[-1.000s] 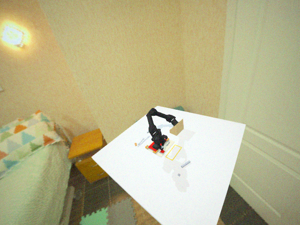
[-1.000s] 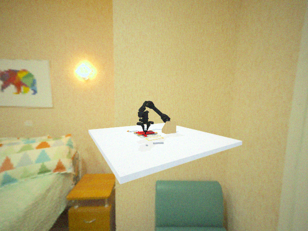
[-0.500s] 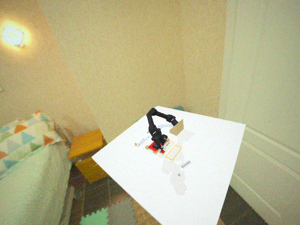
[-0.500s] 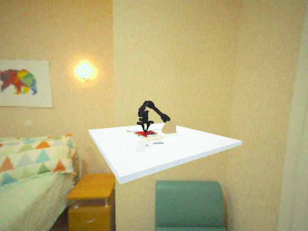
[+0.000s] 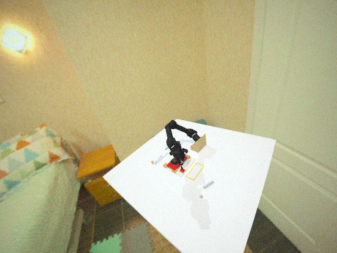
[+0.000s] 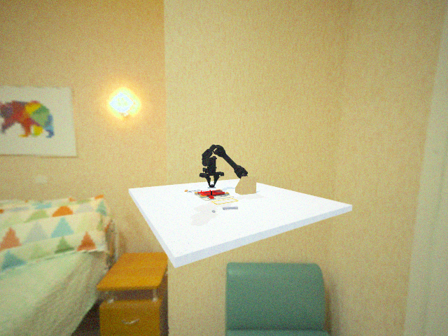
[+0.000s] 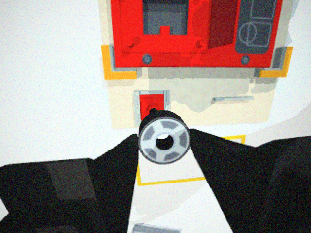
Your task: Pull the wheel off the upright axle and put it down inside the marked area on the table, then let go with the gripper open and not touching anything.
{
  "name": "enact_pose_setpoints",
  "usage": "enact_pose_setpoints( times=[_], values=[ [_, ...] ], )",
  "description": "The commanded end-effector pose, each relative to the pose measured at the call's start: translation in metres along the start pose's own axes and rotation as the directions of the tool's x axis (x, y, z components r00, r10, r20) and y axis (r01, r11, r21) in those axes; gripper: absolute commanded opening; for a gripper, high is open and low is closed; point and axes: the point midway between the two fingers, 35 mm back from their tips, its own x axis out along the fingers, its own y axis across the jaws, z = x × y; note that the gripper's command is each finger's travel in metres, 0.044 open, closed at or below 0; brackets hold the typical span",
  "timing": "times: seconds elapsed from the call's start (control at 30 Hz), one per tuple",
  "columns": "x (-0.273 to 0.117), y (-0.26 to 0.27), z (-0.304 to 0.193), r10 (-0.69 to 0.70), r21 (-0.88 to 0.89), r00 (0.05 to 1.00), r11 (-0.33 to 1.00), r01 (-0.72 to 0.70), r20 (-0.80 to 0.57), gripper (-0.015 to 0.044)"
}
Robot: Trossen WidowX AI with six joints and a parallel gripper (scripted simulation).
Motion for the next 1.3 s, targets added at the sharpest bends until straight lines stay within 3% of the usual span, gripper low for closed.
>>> enact_pose_setpoints(
  times=[0.0, 0.57, 1.07, 1.27],
  values=[
    [0.000, 0.000, -0.001, 0.000, 0.000, 1.000, 1.000, 0.000, 0.000, 0.0000],
    [-0.009, -0.054, -0.103, 0.004, 0.009, 1.000, 1.000, -0.004, -0.013, 0.0000],
    [0.015, -0.055, -0.104, 0.004, 0.010, 1.000, 1.000, -0.004, -0.012, 0.0000],
    [0.049, -0.052, -0.105, 0.005, 0.009, 1.000, 1.000, -0.005, -0.013, 0.0000]
  ],
)
